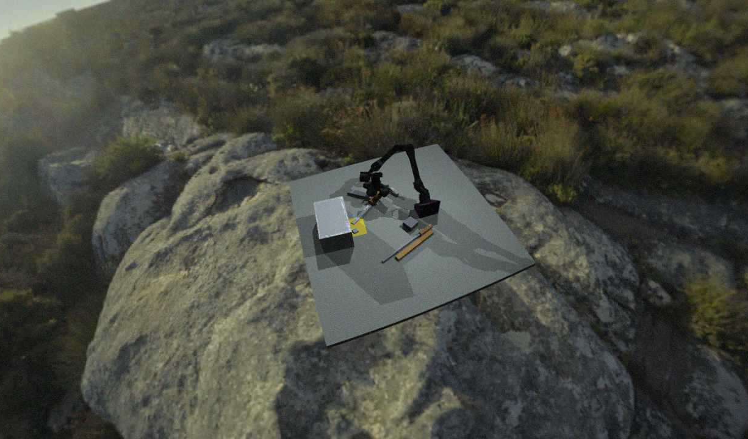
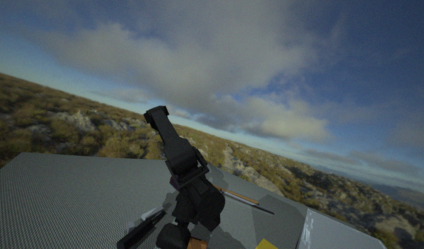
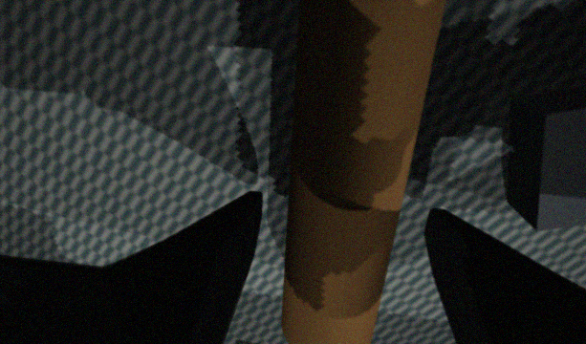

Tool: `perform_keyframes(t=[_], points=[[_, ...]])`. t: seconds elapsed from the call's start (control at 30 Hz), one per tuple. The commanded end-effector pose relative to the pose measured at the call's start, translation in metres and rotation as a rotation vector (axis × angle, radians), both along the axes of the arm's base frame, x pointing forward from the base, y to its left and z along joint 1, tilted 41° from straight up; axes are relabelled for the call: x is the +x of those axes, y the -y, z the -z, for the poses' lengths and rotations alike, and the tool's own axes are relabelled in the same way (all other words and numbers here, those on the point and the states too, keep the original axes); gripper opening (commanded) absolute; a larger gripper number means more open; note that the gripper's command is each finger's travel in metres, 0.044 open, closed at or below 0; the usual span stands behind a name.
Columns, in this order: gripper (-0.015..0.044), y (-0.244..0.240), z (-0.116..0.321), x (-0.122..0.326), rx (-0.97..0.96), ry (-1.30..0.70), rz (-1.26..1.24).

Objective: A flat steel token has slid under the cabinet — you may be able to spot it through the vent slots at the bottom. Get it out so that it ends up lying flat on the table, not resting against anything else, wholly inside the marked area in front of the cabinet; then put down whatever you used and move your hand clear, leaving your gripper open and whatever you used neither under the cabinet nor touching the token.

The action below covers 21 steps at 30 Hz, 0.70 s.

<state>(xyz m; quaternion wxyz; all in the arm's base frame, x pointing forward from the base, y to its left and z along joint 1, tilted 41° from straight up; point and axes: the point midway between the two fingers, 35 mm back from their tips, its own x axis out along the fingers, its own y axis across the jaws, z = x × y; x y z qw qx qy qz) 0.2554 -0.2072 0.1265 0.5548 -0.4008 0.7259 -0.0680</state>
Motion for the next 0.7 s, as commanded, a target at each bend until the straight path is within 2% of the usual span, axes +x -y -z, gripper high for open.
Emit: perform_keyframes(t=[0.0,0.07,0.2,0.5,0.63,0.67], points=[[0.027,0.0014,0.0034,-0.0029,0.003,-0.009,-0.004],[0.027,0.0015,0.0035,-0.003,0.003,-0.009,-0.004],[0.0165,0.0009,0.0006,-0.0004,-0.001,0.0,-0.001],[0.0105,0.0009,0.0006,-0.0004,-0.001,0.0,-0.001],[0.0,0.0009,0.0006,-0.0004,-0.001,0.0,-0.001],[0.0,0.001,0.0005,-0.0006,-0.001,-0.001,-0.001]])
